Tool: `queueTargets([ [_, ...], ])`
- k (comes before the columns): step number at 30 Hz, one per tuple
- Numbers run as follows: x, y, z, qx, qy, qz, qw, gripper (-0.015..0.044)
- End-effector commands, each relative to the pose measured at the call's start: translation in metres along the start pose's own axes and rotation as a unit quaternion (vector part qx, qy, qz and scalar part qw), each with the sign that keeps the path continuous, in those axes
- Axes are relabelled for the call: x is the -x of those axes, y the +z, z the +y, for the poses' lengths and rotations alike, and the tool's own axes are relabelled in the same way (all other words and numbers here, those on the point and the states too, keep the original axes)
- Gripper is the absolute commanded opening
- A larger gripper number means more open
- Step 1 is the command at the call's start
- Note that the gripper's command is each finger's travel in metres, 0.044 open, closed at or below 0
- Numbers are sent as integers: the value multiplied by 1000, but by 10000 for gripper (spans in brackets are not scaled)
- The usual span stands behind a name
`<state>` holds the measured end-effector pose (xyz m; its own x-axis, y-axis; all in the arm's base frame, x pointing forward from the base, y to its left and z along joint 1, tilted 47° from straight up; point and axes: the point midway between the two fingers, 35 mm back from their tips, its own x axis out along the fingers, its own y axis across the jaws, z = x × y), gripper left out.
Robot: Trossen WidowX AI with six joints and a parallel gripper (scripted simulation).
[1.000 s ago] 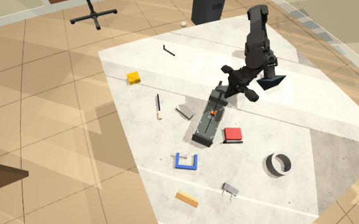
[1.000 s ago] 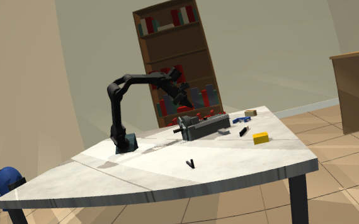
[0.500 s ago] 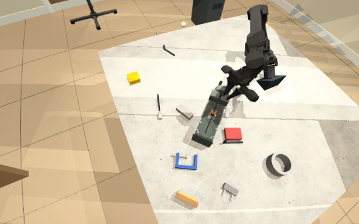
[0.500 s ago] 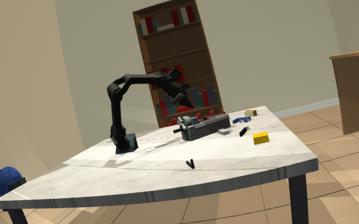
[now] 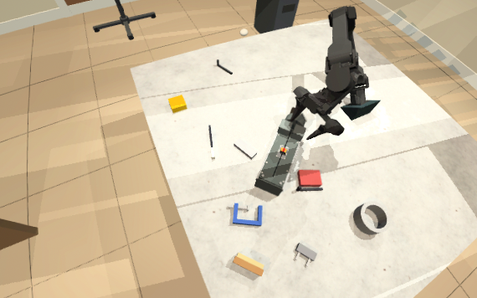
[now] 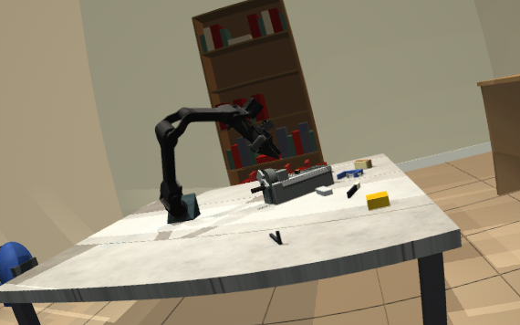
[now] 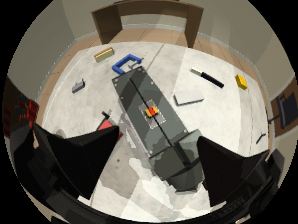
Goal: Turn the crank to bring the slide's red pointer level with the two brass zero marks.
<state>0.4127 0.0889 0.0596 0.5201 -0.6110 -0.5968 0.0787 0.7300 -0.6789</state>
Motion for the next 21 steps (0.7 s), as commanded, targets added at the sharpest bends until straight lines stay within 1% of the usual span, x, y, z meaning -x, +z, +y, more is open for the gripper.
queueTargets([
  [1,0,0,0,0,0,0,1000,335],
  [14,0,0,0,0,0,0,1000,0],
  [21,0,0,0,0,0,0,1000,0],
])
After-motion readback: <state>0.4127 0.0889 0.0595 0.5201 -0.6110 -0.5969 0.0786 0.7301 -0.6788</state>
